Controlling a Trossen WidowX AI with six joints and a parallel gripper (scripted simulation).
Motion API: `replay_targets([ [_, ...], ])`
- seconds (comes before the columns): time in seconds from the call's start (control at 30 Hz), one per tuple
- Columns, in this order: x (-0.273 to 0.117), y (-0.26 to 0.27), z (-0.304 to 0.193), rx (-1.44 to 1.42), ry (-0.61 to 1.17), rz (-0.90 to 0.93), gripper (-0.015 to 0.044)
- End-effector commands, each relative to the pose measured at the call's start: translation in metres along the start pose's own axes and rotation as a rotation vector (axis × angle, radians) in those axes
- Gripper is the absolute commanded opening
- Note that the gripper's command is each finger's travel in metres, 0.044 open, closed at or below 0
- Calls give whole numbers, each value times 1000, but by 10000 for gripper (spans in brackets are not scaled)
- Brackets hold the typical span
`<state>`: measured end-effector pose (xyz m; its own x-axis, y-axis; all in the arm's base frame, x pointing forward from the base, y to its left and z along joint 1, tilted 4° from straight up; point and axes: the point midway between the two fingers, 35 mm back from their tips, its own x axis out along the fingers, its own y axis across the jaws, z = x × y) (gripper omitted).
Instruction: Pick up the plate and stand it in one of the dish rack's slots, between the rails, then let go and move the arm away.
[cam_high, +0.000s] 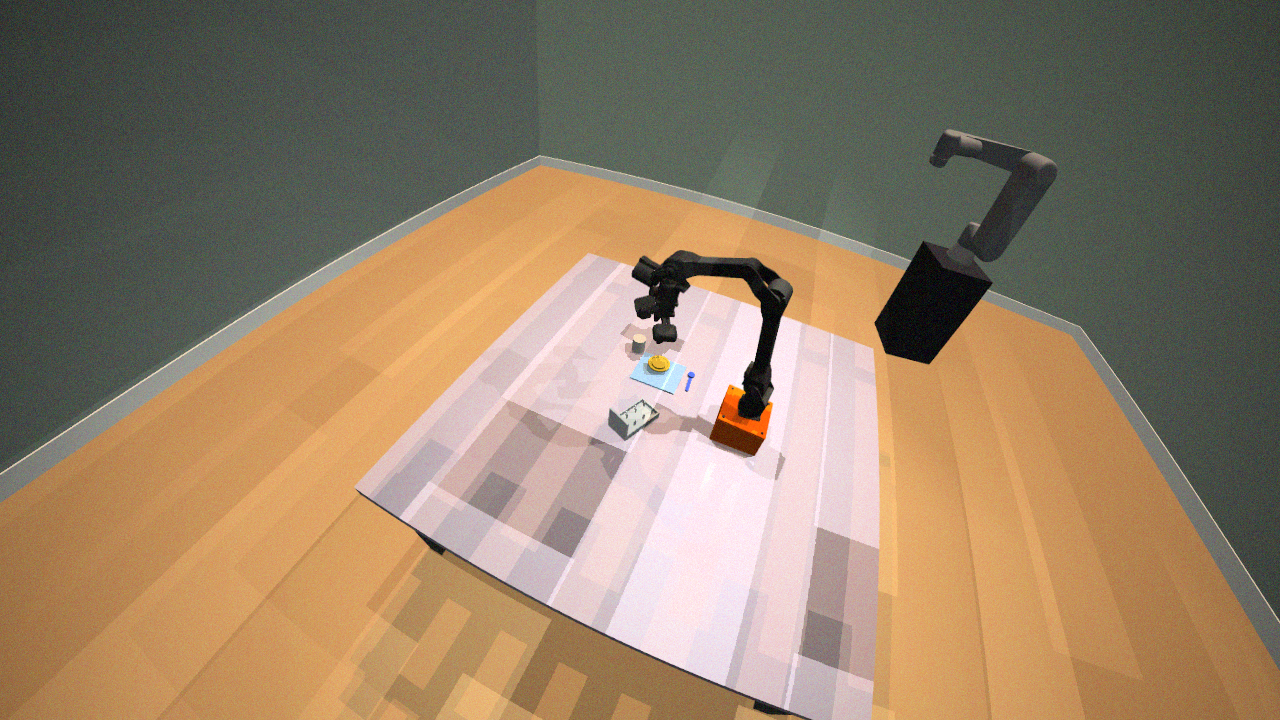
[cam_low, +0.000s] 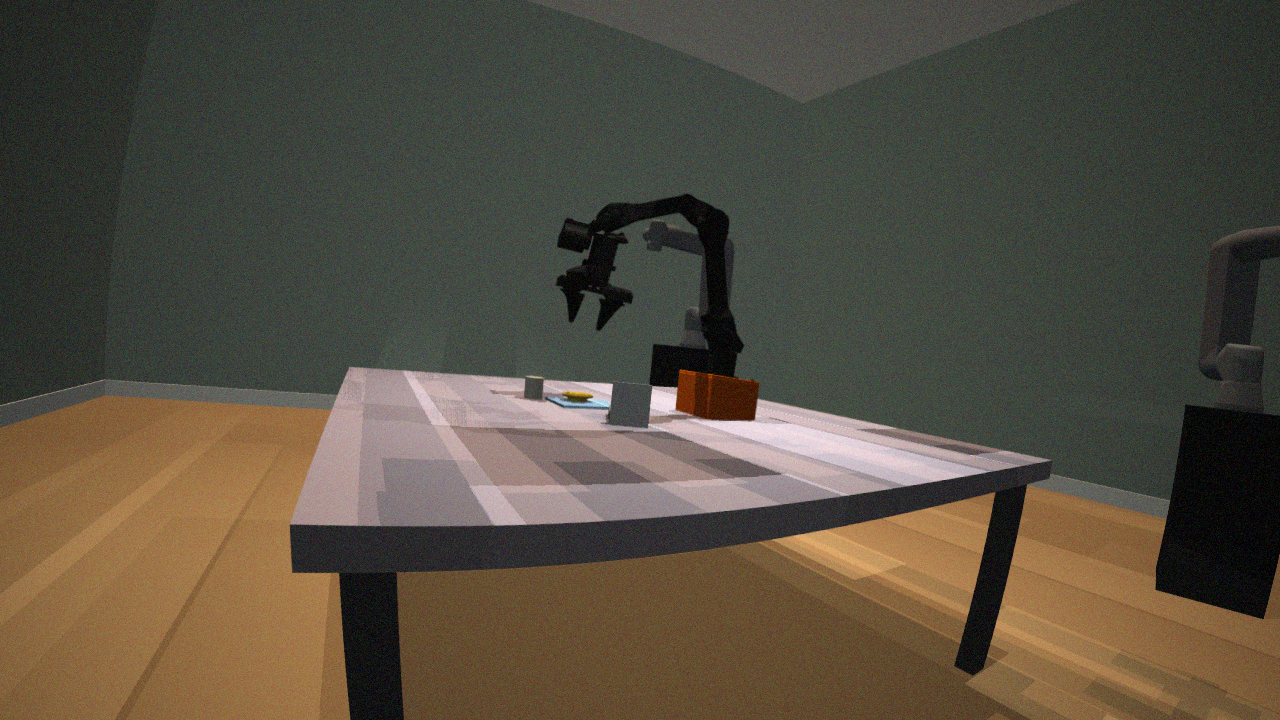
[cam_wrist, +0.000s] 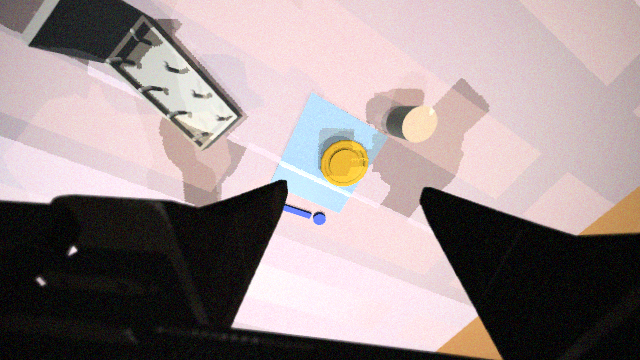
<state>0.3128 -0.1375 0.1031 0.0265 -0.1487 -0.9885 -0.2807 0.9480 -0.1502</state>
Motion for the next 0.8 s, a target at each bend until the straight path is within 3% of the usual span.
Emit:
replay_targets([
  [0.0, 0, -10, -7, 113, 13, 35, 400],
  [0.33, 2, -33, -31, 419, 68, 134, 400],
  [0.5, 4, -35, -32, 439, 72, 140, 400],
  [0.77, 112, -18, -37, 439, 72, 140, 400],
])
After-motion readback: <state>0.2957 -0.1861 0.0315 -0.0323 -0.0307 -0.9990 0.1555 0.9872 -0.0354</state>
